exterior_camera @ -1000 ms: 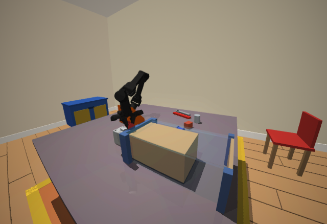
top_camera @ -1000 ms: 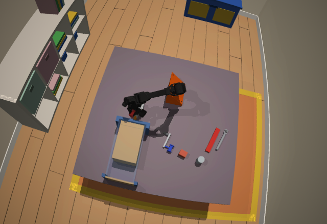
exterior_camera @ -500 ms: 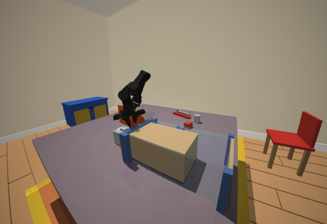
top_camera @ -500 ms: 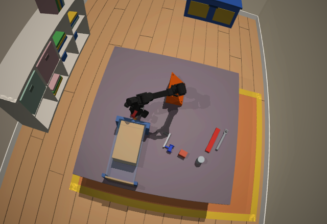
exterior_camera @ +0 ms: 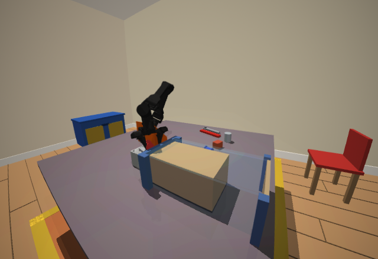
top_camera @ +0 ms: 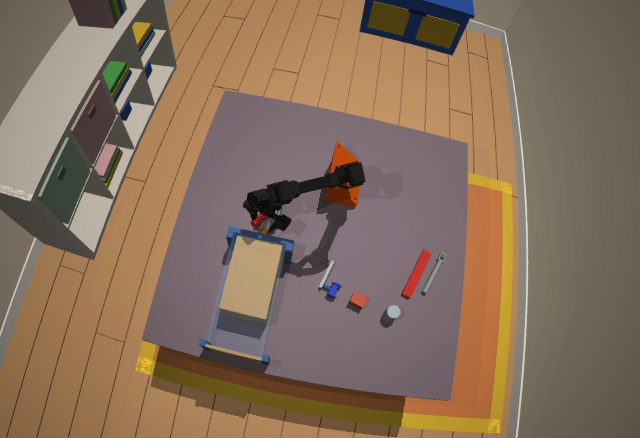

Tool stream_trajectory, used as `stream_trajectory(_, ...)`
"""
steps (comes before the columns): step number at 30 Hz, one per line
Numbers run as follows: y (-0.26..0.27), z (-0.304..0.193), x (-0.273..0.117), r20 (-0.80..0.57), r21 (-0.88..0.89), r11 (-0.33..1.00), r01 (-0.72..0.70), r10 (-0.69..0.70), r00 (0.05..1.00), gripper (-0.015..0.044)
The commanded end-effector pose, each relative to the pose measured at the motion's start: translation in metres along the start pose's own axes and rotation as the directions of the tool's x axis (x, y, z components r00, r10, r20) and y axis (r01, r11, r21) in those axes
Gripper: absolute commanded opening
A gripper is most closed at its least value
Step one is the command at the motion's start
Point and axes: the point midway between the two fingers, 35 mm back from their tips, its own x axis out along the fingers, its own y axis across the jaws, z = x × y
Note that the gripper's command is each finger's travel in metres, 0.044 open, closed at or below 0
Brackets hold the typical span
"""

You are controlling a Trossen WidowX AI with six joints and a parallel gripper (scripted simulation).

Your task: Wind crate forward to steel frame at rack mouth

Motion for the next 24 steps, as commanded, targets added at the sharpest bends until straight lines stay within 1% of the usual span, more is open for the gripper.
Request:
stream_trajectory(1, -0.002, 0.0, 0.0, -0.002, 0.001, 1.0, 0.009, -0.009, 1.0, 0.044)
stream_trajectory(5, -0.001, -0.004, -0.006, -0.002, 0.001, 1.0, 0.008, -0.008, 1.0, 0.044)
stream_trajectory(11, 0.003, -0.026, -0.057, 0.001, 0.001, 1.0, 0.001, -0.001, 1.0, 0.044)
stream_trajectory(17, 0.003, -0.027, -0.062, 0.001, 0.001, 1.0, 0.0, 0.0, 1.0, 0.044)
stream_trajectory(19, 0.001, -0.026, -0.075, 0.002, 0.002, 1.0, 0.0, 0.0, 1.0, 0.044)
stream_trajectory(22, -0.005, -0.021, -0.108, 0.003, 0.003, 1.0, -0.001, 0.001, 1.0, 0.044)
stream_trajectory(24, -0.008, -0.018, -0.123, 0.004, 0.003, 1.0, -0.001, 0.001, 1.0, 0.044)
